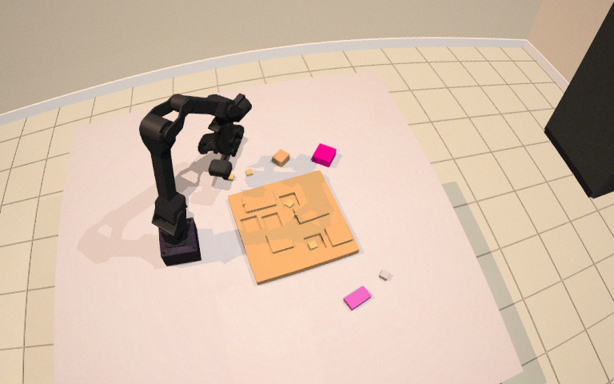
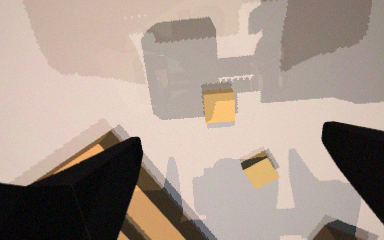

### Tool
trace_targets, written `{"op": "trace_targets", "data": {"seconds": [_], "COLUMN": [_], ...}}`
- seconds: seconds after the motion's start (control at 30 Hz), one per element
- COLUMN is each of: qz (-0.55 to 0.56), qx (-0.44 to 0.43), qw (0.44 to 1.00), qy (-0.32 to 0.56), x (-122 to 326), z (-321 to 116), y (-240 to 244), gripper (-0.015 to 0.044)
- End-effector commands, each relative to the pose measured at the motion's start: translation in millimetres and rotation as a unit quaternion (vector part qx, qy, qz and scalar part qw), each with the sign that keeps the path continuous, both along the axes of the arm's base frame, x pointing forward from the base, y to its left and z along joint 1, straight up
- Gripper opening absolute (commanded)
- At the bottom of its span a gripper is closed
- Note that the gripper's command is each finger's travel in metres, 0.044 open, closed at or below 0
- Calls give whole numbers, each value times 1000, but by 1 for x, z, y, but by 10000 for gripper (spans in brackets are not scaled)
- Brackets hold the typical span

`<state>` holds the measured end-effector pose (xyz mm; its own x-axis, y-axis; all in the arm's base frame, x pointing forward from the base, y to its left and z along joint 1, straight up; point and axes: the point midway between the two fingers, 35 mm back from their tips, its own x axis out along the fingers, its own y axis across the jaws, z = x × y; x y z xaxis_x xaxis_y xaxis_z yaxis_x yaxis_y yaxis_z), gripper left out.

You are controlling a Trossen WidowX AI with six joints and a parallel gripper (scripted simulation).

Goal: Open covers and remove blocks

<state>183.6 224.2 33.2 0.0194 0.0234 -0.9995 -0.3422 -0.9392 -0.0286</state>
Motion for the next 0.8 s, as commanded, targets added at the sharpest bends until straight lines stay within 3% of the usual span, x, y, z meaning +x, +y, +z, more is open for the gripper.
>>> {"op": "trace_targets", "data": {"seconds": [0.0, 0.23, 0.33, 0.5, 0.77], "qz": [-2, -2, -45, -211, -509], "qx": [0, -1, 1, 9, 15], "qw": [1000, 1000, 999, 977, 861], "qy": [-2, -2, 1, 8, 12], "x": [-1, -2, 4, 24, 59], "z": [16, 30, 31, 32, 34], "y": [-1, -3, -6, -15, -39], "gripper": [440, 440, 361, 230, 20]}}
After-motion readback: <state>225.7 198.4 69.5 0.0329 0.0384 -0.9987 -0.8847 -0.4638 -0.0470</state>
